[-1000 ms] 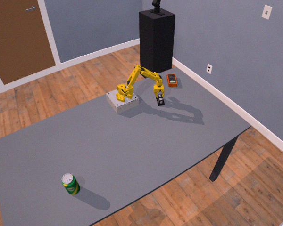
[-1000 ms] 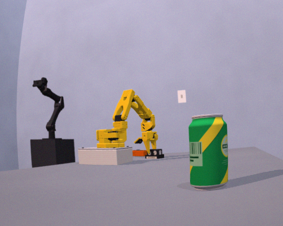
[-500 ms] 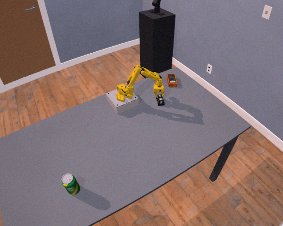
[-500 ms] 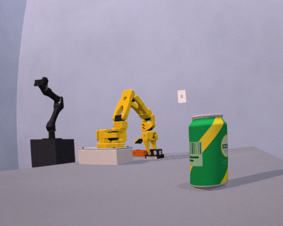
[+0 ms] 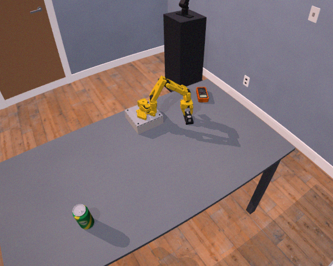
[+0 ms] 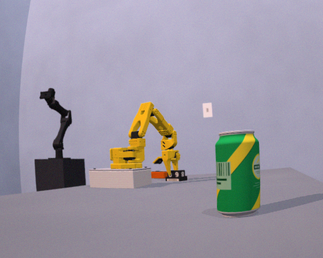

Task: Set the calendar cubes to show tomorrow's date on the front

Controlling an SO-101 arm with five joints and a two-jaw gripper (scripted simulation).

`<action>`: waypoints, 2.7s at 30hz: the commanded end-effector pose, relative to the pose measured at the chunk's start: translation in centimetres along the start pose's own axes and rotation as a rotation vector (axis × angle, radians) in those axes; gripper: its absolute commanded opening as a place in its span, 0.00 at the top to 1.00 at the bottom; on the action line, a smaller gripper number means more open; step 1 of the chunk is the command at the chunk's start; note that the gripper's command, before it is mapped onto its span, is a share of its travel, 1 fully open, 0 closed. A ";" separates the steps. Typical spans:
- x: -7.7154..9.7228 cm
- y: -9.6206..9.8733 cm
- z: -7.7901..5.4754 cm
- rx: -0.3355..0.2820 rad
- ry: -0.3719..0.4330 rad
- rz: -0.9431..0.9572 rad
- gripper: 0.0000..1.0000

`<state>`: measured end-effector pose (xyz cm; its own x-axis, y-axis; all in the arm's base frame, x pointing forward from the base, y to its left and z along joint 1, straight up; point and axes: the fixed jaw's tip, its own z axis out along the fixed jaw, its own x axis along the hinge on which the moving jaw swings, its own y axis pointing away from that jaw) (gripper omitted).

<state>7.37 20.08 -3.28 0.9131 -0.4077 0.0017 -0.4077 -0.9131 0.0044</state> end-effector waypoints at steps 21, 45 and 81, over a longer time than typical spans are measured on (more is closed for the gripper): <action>-0.2 -0.2 -0.4 -0.004 -0.001 0.000 1.00; -0.2 -0.4 -1.0 -0.005 -0.001 0.000 1.00; -0.2 -0.6 -1.6 -0.004 -0.001 0.000 1.00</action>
<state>7.41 20.20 -2.31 0.9131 -0.4076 0.0037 -0.4075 -0.9126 0.0329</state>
